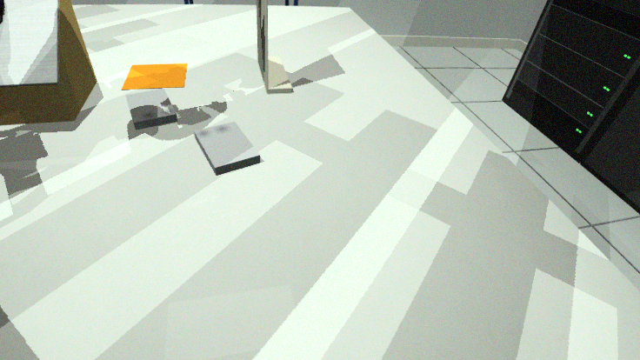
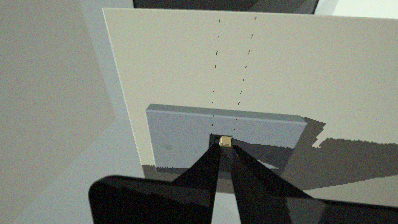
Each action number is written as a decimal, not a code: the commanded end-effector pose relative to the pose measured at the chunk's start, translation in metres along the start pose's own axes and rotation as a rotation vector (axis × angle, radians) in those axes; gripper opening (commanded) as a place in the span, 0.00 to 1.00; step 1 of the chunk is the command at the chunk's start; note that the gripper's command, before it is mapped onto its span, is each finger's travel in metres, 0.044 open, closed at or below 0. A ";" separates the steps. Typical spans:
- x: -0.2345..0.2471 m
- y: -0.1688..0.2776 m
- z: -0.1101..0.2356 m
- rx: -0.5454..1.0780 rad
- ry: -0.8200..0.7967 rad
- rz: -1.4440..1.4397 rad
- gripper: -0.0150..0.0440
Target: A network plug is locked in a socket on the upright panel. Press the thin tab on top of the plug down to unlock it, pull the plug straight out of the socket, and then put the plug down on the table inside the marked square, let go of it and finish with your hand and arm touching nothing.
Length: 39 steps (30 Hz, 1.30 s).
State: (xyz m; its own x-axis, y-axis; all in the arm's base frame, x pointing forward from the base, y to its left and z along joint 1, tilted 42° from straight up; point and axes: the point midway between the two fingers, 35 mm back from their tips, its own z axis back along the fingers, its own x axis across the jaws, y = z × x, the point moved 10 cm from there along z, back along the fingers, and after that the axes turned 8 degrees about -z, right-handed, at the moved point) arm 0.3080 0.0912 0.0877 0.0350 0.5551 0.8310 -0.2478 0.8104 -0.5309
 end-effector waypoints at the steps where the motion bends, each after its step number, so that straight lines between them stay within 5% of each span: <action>1: -0.001 0.001 0.006 0.003 0.002 0.005 0.25; 39: -0.002 0.007 0.028 0.004 0.003 0.005 0.25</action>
State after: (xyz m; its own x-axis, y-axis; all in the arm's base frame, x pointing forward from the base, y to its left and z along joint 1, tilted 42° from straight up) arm 0.2830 0.0916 0.0879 0.0302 0.5586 0.8289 -0.2528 0.8066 -0.5344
